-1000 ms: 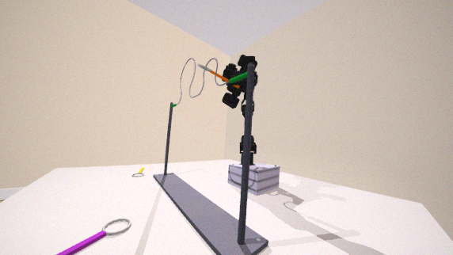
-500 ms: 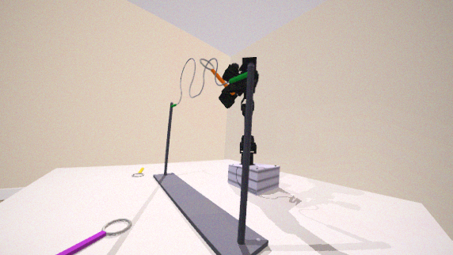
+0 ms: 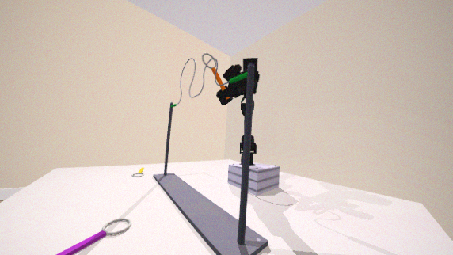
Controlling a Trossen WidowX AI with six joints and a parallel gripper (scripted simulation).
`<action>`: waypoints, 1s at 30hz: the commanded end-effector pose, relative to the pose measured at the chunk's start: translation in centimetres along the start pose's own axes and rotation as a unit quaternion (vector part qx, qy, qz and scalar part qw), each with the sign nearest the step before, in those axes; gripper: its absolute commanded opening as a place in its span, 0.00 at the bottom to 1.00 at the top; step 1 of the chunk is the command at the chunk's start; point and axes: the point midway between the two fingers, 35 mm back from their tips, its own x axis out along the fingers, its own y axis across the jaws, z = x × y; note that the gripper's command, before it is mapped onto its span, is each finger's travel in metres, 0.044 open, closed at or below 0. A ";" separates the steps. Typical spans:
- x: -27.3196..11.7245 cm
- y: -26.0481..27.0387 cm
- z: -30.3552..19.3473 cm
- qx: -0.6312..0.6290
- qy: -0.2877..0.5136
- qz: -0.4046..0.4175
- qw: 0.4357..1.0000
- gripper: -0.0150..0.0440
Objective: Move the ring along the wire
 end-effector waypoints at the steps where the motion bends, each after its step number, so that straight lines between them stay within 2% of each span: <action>1: 0.1 -0.5 0.0 -0.036 -0.004 -0.019 0.999 0.00; 16: 0.1 -2.8 0.5 -0.180 -0.023 -0.101 0.978 0.00; 30: -0.3 -4.8 1.6 -0.317 -0.041 -0.178 0.931 0.00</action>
